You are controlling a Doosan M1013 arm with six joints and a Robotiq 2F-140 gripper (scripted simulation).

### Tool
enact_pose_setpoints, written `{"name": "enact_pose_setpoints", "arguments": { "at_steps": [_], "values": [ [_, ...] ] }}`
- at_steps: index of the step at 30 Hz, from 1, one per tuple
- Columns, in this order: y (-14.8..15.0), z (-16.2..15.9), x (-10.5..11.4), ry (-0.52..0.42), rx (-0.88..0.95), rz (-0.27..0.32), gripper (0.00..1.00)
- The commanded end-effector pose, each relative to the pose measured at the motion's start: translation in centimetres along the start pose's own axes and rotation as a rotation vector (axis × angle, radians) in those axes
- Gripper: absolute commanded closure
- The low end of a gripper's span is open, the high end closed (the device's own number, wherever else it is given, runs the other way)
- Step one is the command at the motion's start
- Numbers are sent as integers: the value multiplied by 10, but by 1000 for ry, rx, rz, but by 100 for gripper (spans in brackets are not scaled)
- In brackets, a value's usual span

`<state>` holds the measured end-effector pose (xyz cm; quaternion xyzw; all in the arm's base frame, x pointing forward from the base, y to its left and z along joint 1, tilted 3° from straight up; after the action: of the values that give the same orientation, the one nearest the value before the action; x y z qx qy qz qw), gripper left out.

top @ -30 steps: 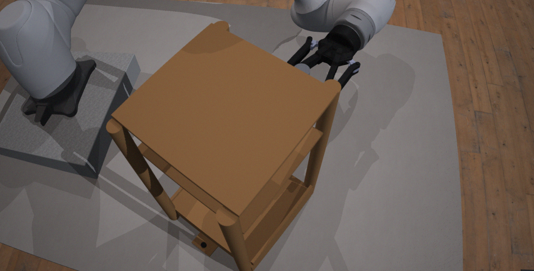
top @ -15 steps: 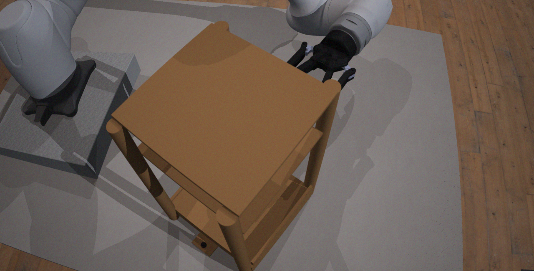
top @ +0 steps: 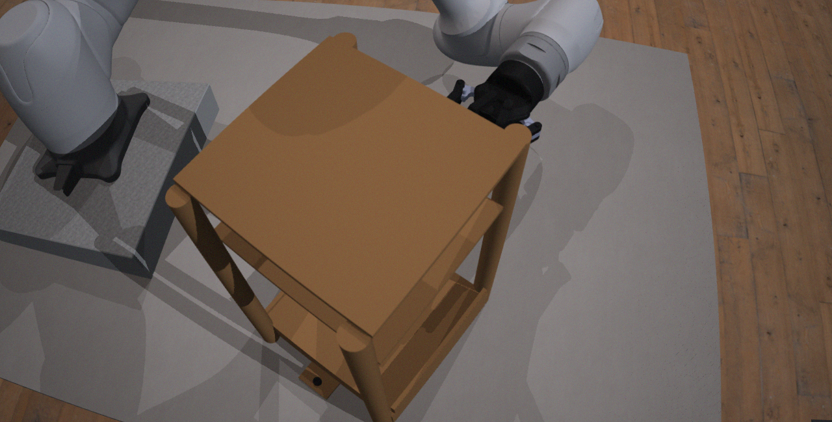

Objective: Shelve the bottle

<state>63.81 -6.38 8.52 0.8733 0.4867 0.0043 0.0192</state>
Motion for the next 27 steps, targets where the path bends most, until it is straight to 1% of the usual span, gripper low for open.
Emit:
{"name": "enact_pose_setpoints", "arguments": {
  "at_steps": [1, 6, 8, 20, 27],
  "values": [
    [0, 0, -12, 0, 0, 0, 100],
    [0, 0, -28, 0, 0, 0, 100],
    [0, 0, -28, 0, 0, 0, 100],
    [0, 0, -63, 0, 0, 0, 100],
    [0, 0, -73, 0, 0, 0, 100]
  ]
}}
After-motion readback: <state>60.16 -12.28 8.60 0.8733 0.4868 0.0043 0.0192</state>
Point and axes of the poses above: the point where the finger pads meet when closed, its own x axis back along the fingers, its own y axis across the jaws, z = x × y, the point moved 6 cm from there along x, back along the fingers, and after that the axes turned 5 degrees about -x, right-handed, at the moved point
